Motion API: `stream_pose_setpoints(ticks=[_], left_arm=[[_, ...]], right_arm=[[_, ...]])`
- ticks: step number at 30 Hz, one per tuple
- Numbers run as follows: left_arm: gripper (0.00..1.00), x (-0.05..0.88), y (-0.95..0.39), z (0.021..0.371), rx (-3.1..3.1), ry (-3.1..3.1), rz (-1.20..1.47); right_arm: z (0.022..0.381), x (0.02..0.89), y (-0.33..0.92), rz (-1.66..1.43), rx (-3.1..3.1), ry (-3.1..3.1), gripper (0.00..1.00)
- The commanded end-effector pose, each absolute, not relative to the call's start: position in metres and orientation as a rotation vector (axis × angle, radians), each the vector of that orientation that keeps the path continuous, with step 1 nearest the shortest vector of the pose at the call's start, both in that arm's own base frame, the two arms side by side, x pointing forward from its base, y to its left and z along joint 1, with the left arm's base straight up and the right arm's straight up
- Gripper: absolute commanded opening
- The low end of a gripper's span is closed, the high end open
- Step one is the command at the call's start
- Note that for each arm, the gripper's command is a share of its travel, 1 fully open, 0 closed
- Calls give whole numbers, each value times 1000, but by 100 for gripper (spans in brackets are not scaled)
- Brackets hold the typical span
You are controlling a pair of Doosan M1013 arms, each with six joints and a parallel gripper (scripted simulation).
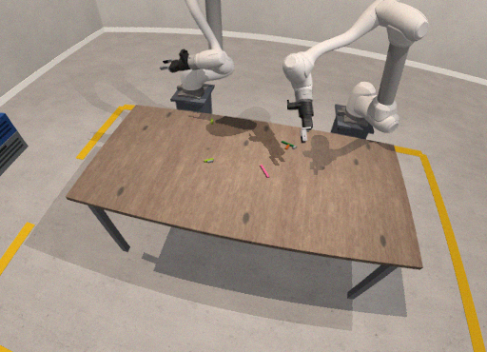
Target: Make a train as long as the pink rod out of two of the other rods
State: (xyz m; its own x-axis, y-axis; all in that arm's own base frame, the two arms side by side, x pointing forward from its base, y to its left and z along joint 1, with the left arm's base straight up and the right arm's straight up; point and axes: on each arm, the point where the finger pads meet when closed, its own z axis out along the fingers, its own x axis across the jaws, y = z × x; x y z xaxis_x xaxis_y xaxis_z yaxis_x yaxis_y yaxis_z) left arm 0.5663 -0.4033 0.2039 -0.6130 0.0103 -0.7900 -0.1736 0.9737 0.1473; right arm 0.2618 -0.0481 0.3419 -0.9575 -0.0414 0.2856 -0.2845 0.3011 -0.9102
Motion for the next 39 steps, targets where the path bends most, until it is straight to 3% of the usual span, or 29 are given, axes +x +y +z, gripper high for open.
stream_pose_setpoints(ticks=[1, 39], left_arm=[[100, 567, -404, 205, -114, 2217, 260], [100, 567, -404, 205, -114, 2217, 260]], right_arm=[[342, 262, -48, 1717, 300, -2359, 100], [336, 258, -59, 1668, 196, -2363, 100]])
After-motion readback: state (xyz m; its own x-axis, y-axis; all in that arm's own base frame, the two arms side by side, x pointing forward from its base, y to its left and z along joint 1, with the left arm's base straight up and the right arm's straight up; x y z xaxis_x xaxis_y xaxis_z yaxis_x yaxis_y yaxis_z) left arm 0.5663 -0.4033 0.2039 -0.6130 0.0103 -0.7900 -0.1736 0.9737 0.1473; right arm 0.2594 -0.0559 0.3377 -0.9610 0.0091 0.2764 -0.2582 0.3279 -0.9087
